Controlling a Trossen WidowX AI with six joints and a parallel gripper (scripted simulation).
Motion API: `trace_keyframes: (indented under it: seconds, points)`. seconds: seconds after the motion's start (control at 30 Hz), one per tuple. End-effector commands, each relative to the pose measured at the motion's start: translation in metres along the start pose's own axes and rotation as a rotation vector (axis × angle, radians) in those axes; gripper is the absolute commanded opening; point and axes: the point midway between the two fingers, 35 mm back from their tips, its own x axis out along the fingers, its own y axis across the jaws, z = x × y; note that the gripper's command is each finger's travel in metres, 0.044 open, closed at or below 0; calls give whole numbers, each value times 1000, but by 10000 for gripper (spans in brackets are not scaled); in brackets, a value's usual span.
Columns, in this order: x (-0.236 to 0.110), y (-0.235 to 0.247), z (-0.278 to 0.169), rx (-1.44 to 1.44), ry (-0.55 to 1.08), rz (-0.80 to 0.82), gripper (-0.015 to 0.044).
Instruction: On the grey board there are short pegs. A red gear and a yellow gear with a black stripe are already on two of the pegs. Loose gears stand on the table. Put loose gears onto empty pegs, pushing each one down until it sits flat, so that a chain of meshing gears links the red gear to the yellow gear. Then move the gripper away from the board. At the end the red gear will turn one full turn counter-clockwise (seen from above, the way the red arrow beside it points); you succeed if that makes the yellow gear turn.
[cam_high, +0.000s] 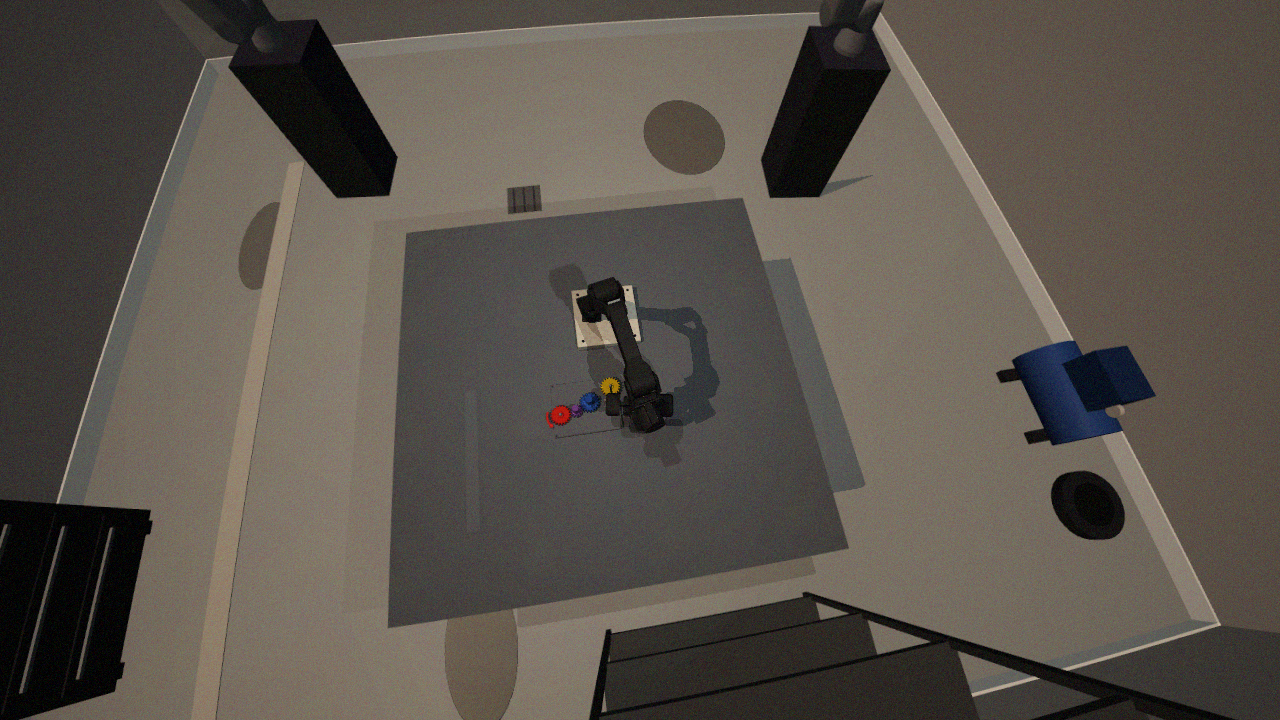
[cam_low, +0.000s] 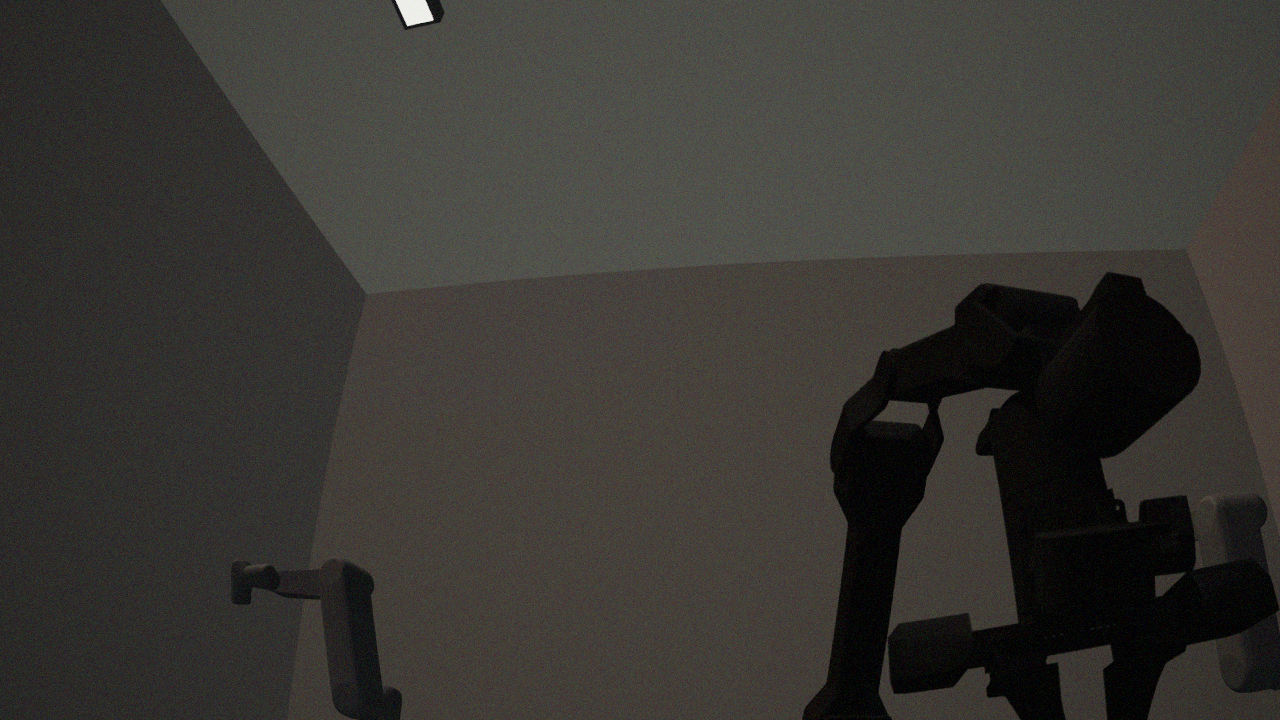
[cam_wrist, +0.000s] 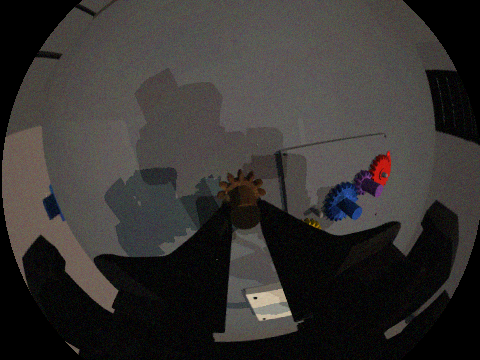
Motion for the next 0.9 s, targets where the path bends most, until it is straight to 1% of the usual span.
trace_keyframes:
  seconds: [0.0, 0.87]
  points:
    - [-9, 0, 2, -5, -4, -2, 0]
    - [-60, -2, -3, -2, 19, -21, 0]
